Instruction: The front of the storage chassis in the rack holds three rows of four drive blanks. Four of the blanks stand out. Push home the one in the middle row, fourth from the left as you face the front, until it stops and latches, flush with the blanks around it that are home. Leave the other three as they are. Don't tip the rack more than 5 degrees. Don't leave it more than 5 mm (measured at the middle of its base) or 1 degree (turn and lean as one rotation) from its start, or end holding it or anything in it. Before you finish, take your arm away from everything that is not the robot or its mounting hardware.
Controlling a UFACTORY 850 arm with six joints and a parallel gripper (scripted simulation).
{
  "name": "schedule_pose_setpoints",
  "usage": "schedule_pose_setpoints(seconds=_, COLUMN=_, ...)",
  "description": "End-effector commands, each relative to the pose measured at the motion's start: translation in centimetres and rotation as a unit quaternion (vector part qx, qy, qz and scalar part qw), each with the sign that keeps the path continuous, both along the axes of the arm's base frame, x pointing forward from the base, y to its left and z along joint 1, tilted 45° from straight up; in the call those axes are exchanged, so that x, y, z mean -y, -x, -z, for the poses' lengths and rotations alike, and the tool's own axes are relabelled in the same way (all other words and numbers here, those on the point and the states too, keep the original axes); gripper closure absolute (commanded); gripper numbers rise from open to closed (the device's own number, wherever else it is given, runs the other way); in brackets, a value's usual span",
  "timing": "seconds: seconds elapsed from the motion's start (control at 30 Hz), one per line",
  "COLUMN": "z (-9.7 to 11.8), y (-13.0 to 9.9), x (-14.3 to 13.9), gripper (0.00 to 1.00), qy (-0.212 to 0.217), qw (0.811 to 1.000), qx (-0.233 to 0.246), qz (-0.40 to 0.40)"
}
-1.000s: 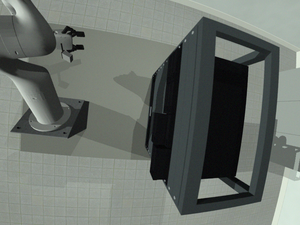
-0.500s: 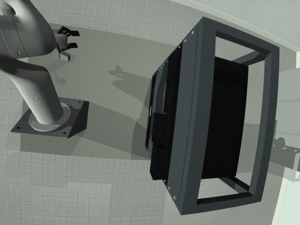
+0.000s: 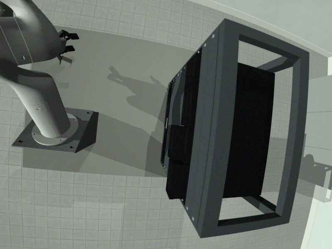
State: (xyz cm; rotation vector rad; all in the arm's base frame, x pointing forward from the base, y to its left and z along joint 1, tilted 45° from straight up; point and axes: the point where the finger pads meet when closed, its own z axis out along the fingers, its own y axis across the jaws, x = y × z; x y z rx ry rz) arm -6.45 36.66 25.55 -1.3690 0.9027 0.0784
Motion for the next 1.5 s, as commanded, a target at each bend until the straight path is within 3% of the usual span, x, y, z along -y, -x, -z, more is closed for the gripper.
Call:
schedule_pose_setpoints(seconds=0.0, z=0.4, y=3.3, x=-0.2, gripper=0.0, qy=-0.009, qw=0.998, qx=-0.021, qz=-0.054)
schedule_pose_setpoints(seconds=0.1, z=0.7, y=5.3, x=-0.1, gripper=0.0, qy=-0.013, qw=0.996, qx=-0.035, qz=-0.086)
schedule_pose_setpoints(seconds=0.17, z=0.7, y=5.3, x=-0.1, gripper=0.0, qy=-0.013, qw=0.996, qx=-0.035, qz=-0.086)
schedule_pose_setpoints(seconds=0.67, z=2.2, y=16.5, x=2.5, gripper=0.0, qy=-0.013, qw=0.958, qx=-0.12, qz=-0.261)
schedule_pose_setpoints(seconds=0.73, z=2.2, y=16.5, x=2.5, gripper=0.0, qy=-0.013, qw=0.958, qx=-0.12, qz=-0.261)
schedule_pose_setpoints(seconds=0.97, z=3.0, y=22.0, x=5.4, gripper=0.0, qy=0.0, qw=0.923, qx=-0.166, qz=-0.347)
schedule_pose_setpoints(seconds=1.0, z=3.0, y=22.0, x=5.4, gripper=0.0, qy=0.0, qw=0.923, qx=-0.166, qz=-0.347)
schedule_pose_setpoints(seconds=1.17, z=3.7, y=25.9, x=8.2, gripper=0.0, qy=0.017, qw=0.891, qx=-0.2, qz=-0.407)
schedule_pose_setpoints(seconds=1.3, z=3.9, y=26.6, x=8.9, gripper=0.0, qy=0.021, qw=0.884, qx=-0.207, qz=-0.418)
schedule_pose_setpoints(seconds=1.47, z=4.6, y=30.3, x=12.5, gripper=0.0, qy=0.044, qw=0.845, qx=-0.242, qz=-0.476)
